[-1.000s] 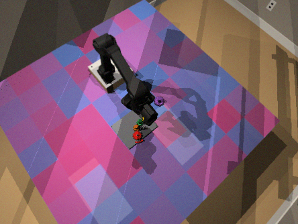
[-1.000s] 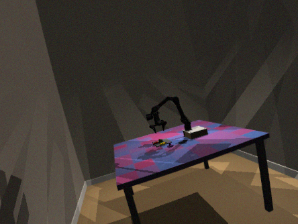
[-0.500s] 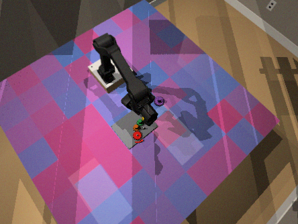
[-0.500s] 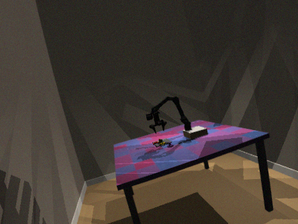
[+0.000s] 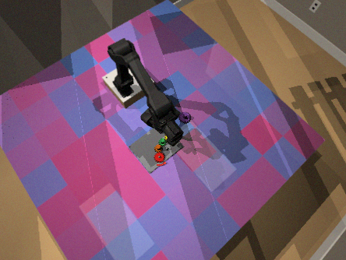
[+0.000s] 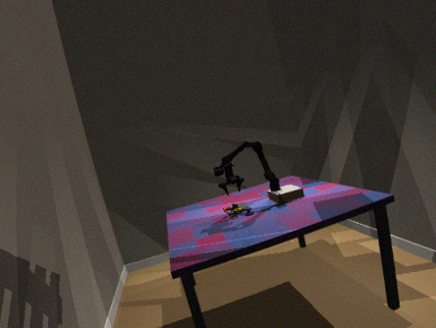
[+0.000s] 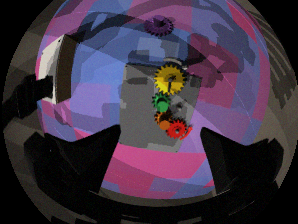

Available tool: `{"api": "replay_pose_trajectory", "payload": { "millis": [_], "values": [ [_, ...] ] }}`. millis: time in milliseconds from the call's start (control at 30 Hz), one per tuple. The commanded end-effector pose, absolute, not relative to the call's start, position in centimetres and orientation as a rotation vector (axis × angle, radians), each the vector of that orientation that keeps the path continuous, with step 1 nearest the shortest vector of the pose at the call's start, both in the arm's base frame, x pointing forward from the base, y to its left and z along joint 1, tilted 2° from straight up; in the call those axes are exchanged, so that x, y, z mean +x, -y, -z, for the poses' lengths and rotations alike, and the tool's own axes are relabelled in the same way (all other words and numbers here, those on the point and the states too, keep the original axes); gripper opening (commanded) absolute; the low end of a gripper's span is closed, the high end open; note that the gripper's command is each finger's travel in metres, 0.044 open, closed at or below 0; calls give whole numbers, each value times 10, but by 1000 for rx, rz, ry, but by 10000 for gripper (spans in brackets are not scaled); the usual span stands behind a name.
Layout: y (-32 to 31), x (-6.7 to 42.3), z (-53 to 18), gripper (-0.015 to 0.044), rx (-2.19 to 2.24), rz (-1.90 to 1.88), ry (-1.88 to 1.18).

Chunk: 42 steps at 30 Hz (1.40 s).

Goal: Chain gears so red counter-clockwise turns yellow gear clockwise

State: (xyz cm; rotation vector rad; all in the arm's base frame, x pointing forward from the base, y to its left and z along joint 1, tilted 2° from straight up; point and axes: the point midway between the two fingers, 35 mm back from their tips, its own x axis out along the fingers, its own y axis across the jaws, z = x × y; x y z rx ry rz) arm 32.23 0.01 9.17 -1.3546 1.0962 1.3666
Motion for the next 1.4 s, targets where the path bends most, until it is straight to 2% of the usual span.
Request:
{"api": "replay_pose_trajectory", "payload": {
  "millis": [0, 67, 300, 700, 1367],
  "values": [
    [0, 322, -92, 440, -1357, -1372, -1094],
    [-10, 322, -94, 440, -1357, -1371, -1094],
    [-114, 299, -112, 440, -1353, -1376, -1081],
    [-247, 196, -139, 440, -1338, -1389, -1082],
    [-251, 190, -141, 440, -1337, -1388, -1084]
  ]
}}
